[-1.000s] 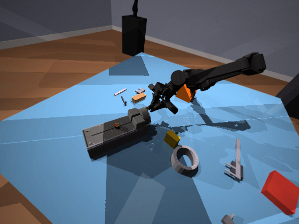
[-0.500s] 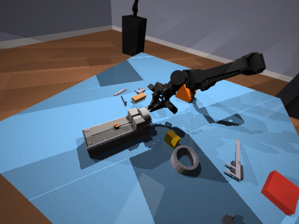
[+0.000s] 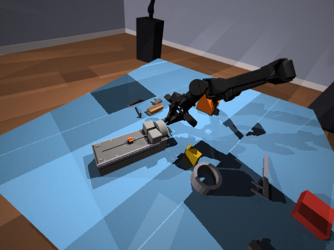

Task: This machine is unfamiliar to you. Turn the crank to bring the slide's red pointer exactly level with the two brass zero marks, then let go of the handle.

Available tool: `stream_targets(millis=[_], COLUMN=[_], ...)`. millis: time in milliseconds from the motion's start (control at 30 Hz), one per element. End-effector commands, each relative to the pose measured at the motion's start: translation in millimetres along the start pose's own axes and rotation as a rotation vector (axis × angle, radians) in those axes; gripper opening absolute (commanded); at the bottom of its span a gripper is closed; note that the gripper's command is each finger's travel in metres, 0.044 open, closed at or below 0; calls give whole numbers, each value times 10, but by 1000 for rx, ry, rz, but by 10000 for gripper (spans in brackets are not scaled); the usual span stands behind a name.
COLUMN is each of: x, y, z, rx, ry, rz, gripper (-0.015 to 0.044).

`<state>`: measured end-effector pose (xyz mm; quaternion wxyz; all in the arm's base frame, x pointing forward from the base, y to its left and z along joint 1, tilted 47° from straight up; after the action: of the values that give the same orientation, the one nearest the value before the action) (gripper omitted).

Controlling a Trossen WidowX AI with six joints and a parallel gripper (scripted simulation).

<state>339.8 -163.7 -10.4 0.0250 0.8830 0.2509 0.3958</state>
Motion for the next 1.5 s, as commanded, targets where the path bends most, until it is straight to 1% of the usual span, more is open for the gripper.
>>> stream_targets(millis=[0, 1467], x=[-43, -63], y=[-35, -181], z=[40, 188], rx=[6, 6], ry=[-13, -12], rz=[5, 5], gripper=[0, 0])
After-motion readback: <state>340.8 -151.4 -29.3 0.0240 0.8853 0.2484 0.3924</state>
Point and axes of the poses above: the point midway between the two fingers, 35 mm back from their tips, its own z axis out along the fingers, its own x axis across the jaws, y = z × x, the point moved 2 cm from there along -z, back along the fingers, and after that the axes turned 4 degrees about z, right-handed, at the moved point
